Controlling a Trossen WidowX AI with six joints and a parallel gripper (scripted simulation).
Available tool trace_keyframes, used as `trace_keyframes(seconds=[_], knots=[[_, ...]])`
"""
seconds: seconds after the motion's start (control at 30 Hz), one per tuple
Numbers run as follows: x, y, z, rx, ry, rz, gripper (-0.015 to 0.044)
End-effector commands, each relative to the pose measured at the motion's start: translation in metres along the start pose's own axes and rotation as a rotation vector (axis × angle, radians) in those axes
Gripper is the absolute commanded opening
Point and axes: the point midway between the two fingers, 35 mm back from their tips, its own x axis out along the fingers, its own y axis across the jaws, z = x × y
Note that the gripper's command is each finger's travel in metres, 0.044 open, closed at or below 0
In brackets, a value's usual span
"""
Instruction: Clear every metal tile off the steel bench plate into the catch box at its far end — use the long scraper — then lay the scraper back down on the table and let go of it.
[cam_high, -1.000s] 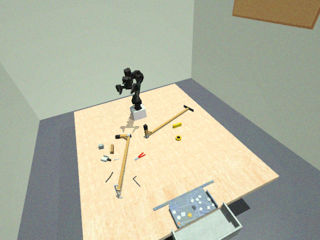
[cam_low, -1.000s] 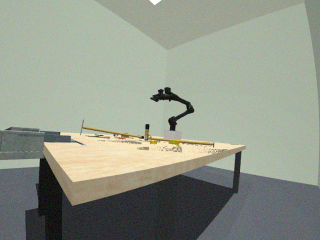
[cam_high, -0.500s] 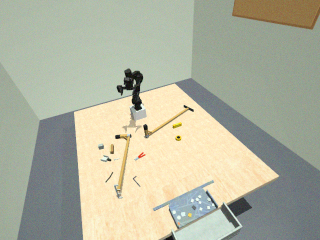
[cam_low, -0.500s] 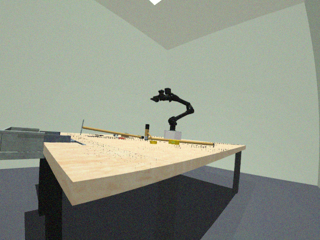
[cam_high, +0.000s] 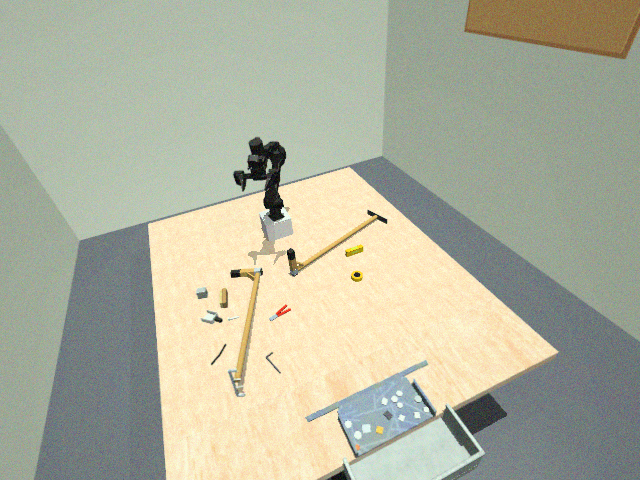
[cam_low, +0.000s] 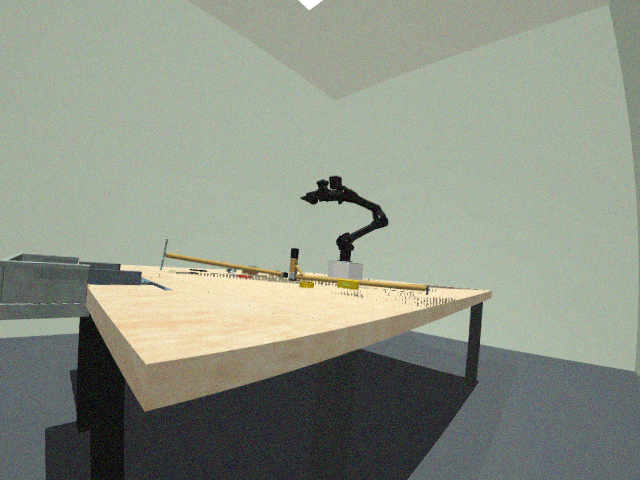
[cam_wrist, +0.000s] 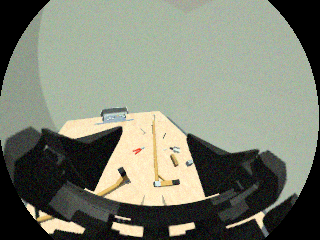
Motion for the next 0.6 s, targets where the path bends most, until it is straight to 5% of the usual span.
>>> trace_keyframes(seconds=[0.0,0.57], knots=[[0.0,0.0,-0.001,-0.006,0.001,-0.003,0.044],[0.021,-0.029,0.031,0.209,-0.044,-0.117,0.044]])
